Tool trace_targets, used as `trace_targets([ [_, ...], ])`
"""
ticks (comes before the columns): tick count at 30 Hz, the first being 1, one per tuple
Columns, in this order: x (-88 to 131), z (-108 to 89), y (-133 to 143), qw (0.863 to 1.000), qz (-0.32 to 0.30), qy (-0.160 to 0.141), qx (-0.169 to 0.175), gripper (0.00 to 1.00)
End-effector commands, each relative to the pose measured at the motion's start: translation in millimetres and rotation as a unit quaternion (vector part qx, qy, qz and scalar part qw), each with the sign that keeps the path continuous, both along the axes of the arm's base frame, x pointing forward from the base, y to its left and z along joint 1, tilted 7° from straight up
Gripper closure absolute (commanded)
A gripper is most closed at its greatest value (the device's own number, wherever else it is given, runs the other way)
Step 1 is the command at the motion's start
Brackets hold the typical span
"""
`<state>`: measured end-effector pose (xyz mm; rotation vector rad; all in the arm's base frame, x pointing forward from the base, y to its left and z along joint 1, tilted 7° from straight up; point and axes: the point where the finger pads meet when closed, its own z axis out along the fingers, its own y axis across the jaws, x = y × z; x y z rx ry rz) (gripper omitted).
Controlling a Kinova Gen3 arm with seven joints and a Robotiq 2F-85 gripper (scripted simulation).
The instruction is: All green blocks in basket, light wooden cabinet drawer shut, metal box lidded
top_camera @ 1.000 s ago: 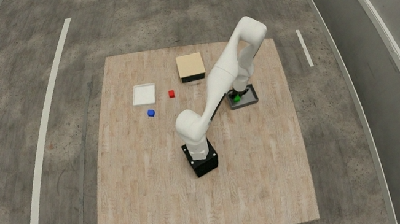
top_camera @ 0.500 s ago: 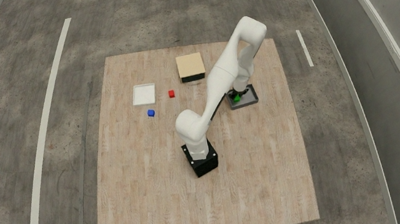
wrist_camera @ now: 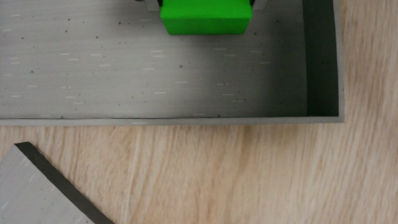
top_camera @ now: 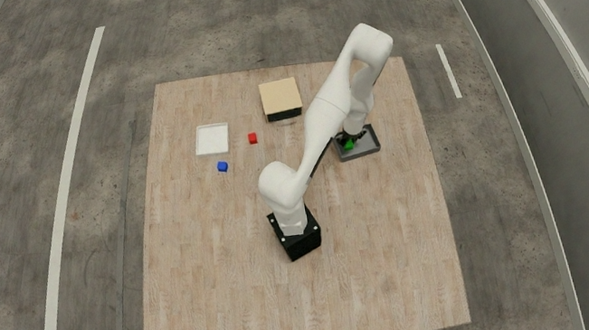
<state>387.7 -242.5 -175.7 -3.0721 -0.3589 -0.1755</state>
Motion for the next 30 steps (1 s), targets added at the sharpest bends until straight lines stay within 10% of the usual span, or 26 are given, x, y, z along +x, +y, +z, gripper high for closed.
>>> trace_targets([
  [1,0,3.9,-1,1.0,0.0,-0.001,-0.001,0.9],
  [30,-10,96.0,-6,1.0,0.0,-0.001,-0.001,0.9],
])
